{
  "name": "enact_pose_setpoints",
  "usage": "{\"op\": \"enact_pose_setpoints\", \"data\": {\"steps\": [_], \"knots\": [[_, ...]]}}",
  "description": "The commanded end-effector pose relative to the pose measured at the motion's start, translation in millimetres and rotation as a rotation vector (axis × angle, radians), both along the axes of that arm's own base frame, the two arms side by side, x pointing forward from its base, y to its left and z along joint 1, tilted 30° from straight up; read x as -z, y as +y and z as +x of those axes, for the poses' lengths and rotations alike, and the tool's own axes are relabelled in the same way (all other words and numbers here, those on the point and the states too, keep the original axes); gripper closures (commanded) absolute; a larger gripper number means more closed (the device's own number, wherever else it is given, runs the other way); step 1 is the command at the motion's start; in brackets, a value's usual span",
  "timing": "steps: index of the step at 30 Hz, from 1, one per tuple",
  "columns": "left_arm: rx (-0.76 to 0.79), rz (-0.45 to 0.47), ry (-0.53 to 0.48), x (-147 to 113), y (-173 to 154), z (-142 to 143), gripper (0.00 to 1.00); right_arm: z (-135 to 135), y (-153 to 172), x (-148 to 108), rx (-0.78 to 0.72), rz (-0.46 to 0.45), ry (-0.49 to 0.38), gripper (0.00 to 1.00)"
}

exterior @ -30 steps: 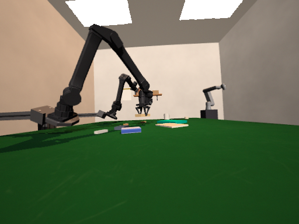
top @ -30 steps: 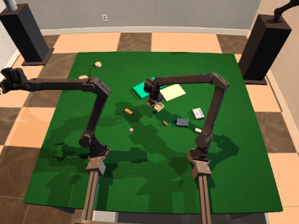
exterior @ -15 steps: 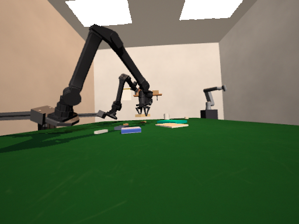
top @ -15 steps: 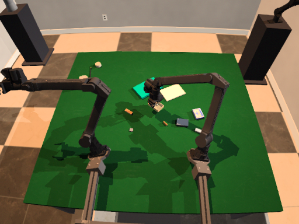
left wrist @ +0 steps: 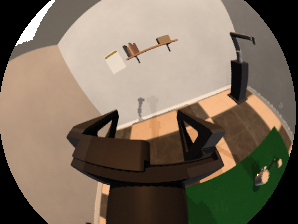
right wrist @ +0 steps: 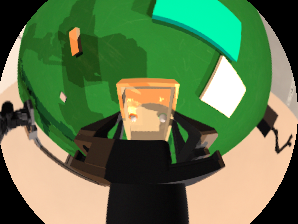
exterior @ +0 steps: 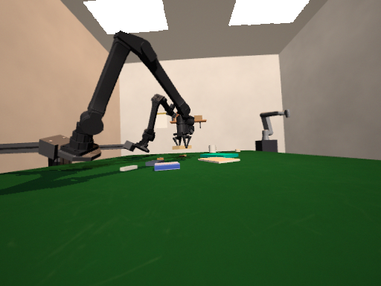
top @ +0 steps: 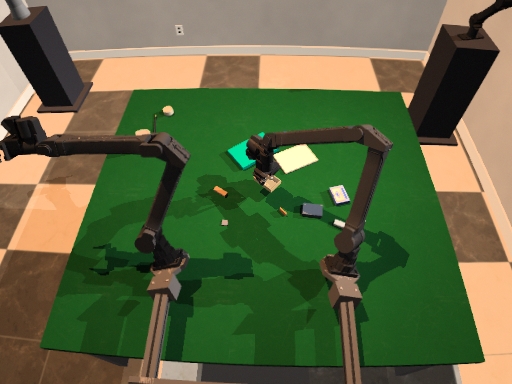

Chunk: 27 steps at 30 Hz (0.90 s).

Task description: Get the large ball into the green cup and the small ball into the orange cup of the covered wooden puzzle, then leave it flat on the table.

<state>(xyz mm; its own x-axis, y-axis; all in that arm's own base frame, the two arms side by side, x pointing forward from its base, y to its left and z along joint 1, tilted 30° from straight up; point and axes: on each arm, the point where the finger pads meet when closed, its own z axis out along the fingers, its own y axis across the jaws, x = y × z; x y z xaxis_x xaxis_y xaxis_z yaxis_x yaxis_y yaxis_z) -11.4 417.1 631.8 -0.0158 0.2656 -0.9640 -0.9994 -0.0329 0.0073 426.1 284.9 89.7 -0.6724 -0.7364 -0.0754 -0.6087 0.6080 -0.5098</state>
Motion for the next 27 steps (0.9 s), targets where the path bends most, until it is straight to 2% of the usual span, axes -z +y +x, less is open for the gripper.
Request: {"op": "enact_pose_setpoints", "data": {"steps": [1, 2, 3, 6, 27], "knots": [[-0.010, 0.035, -0.006, -8.3, -7.3, -5.9, 0.00, 0.5, 3.6, -9.2, -0.020, 0.025, -0.014, 0.30], [-0.010, 0.035, -0.006, -8.3, -7.3, -5.9, 0.00, 9.6, 10.9, -8.4, 0.015, 0.019, -0.001, 0.30], [-0.010, 0.035, -0.006, -8.3, -7.3, -5.9, 0.00, 13.9, 4.8, -8.6, 0.002, 0.020, 0.019, 0.30], [-0.010, 0.035, -0.006, -8.3, -7.3, -5.9, 0.00, 11.1, 1.9, -11.3, 0.003, 0.032, -0.008, 0.30], [-0.010, 0.035, -0.006, -8.3, -7.3, -5.9, 0.00, 8.0, -1.3, -8.9, 0.008, 0.030, -0.011, 0.30]]}}
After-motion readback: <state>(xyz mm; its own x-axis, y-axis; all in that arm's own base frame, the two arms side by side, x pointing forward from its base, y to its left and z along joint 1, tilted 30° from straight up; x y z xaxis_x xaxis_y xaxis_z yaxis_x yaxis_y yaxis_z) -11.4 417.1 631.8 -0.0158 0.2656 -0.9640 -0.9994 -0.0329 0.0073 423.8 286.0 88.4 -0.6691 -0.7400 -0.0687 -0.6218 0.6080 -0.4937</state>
